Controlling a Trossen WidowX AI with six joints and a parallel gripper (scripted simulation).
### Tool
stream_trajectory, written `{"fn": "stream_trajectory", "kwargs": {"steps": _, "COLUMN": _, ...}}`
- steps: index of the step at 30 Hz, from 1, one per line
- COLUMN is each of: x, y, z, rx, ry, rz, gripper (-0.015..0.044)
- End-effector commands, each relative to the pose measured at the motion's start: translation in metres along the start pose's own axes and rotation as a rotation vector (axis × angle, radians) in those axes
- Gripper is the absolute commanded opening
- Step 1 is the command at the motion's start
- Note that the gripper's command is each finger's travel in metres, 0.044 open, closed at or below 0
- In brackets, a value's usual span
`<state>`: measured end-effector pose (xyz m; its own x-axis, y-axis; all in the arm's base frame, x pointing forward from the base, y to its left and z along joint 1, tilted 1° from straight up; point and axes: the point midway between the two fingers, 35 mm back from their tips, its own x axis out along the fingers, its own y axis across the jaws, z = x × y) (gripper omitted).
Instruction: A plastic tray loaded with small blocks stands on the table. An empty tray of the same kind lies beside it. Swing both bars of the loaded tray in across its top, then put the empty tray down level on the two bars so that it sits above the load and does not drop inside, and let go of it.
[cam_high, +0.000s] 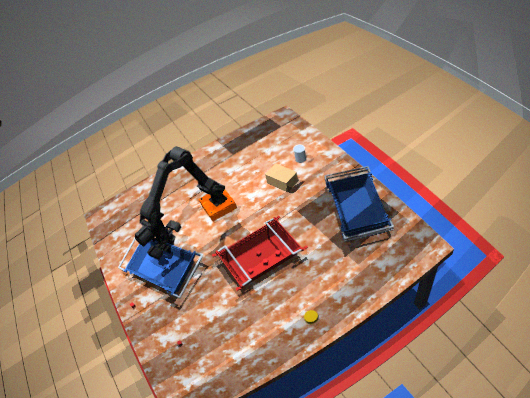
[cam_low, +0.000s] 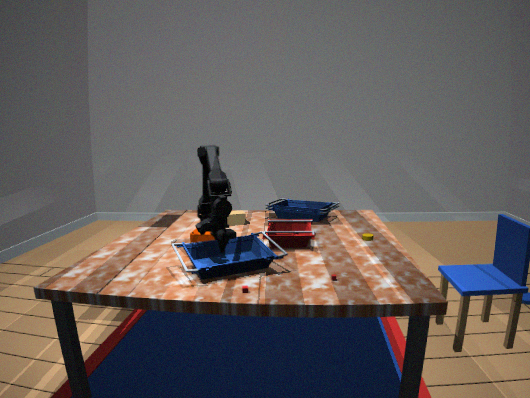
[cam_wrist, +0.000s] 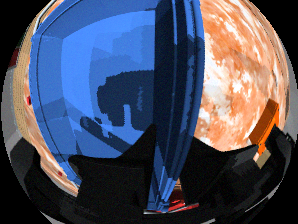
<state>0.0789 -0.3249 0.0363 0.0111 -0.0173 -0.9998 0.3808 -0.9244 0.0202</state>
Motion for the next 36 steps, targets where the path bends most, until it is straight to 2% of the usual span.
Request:
{"fn": "stream_trajectory", "kwargs": {"steps": 1, "x": -0.03, "y": 0.0, "z": 0.0, "rx": 0.002, "ry": -0.003, "rz": 0.004, "gripper": 0.0}}
{"fn": "stream_trajectory", "kwargs": {"steps": 6, "x": -0.052, "y": -0.003, "z": 0.0, "rx": 0.002, "ry": -0.003, "rz": 0.004, "gripper": 0.0}}
{"fn": "stream_trajectory", "kwargs": {"steps": 28, "x": -0.054, "y": -0.002, "z": 0.0, "rx": 0.002, "ry": -0.003, "rz": 0.004, "gripper": 0.0}}
{"fn": "stream_trajectory", "kwargs": {"steps": 36, "x": -0.088, "y": 0.003, "z": 0.001, "rx": 0.002, "ry": -0.003, "rz": 0.004, "gripper": 0.0}}
